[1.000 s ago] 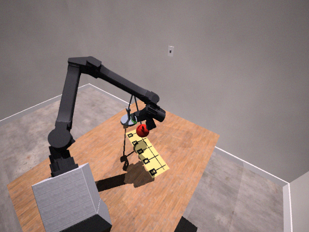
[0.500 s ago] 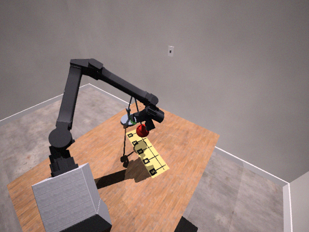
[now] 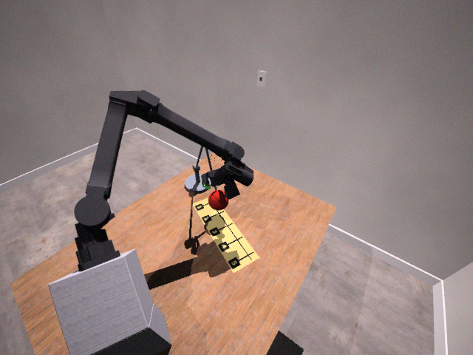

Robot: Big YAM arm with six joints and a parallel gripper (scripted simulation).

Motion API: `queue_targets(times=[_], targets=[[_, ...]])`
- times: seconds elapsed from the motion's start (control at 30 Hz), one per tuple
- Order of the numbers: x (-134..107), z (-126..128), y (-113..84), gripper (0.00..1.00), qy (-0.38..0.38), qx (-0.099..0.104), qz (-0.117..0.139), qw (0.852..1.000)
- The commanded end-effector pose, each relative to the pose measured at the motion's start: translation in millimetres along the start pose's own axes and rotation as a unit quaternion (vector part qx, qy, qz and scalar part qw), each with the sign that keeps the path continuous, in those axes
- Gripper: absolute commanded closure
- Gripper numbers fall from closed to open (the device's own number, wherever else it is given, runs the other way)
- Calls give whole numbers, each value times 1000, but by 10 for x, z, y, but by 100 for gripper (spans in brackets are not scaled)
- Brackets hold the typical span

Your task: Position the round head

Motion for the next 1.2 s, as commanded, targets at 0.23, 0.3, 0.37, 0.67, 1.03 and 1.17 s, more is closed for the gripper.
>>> queue_targets(times=[0.23, 0.3, 0.37, 0.67, 1.03, 1.17], targets=[[-95, 47, -51, 0, 5, 87, 1, 996], [-95, 47, -51, 0, 5, 87, 1, 996], [-95, 47, -51, 0, 5, 87, 1, 996], [-59, 26, -38, 100, 3, 42, 1, 999], [-28, 9, -26, 100, -2, 3, 1, 1000], [-29, 12, -26, 100, -7, 3, 1, 1000]])
Point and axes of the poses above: the point where the finger pads meet when closed, its own y axis out along the fingers, its own z axis across the jaws, x = y × z, the point moved 1 cm from there along -y, back along the fingers, and after that the axes turned 13 degrees about y, right-handed, at the moved point
